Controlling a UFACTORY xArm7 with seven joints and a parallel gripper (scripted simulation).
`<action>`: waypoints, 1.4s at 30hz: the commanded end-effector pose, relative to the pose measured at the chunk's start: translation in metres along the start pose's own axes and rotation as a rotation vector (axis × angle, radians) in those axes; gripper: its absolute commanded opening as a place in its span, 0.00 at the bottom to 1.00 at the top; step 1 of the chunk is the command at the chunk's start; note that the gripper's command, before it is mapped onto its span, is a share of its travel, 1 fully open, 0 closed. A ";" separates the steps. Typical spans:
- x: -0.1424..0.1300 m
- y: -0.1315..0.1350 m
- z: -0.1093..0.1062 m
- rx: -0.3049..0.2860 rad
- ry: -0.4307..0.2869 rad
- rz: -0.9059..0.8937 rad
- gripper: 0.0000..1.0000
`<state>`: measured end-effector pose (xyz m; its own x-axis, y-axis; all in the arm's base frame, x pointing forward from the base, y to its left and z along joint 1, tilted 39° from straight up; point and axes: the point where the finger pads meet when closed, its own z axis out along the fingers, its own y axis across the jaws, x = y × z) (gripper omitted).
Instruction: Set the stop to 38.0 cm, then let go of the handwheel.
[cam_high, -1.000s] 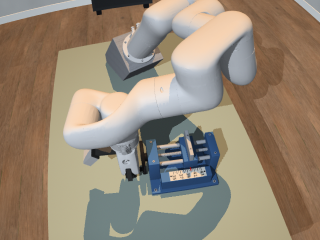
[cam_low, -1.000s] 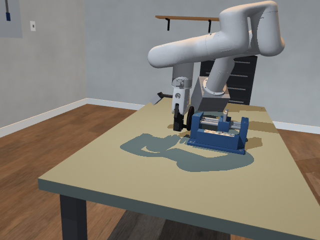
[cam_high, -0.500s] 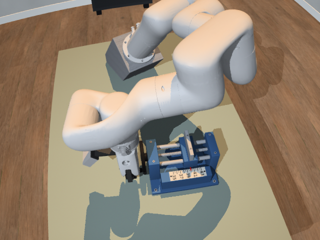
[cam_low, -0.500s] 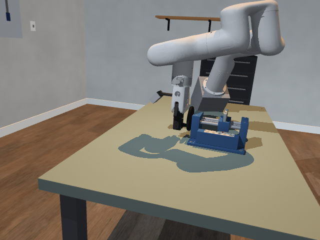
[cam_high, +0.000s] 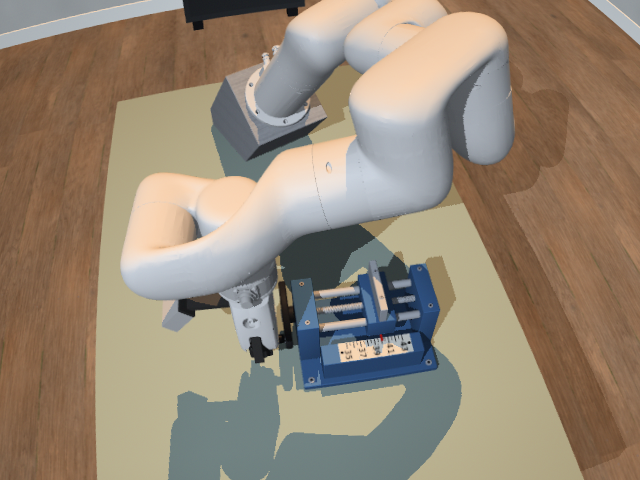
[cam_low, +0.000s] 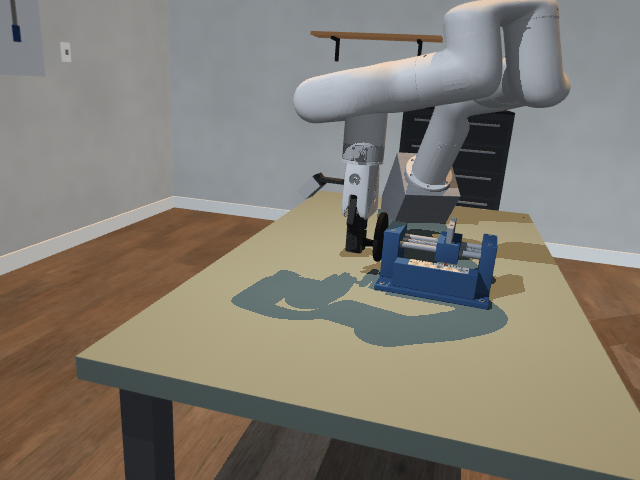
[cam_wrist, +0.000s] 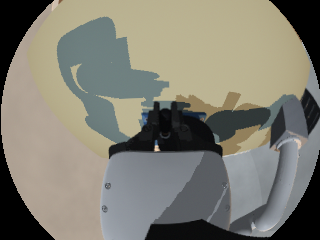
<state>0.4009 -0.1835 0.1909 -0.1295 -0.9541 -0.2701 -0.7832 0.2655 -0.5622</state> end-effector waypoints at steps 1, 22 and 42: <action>0.001 0.000 -0.012 0.000 0.002 0.001 0.06; 0.001 0.023 -0.038 0.000 0.002 0.001 0.06; 0.001 0.048 -0.038 0.000 0.002 0.001 0.06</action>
<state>0.3424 -0.1768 0.1954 -0.1310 -0.9537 -0.2707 -0.7856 0.2665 -0.5585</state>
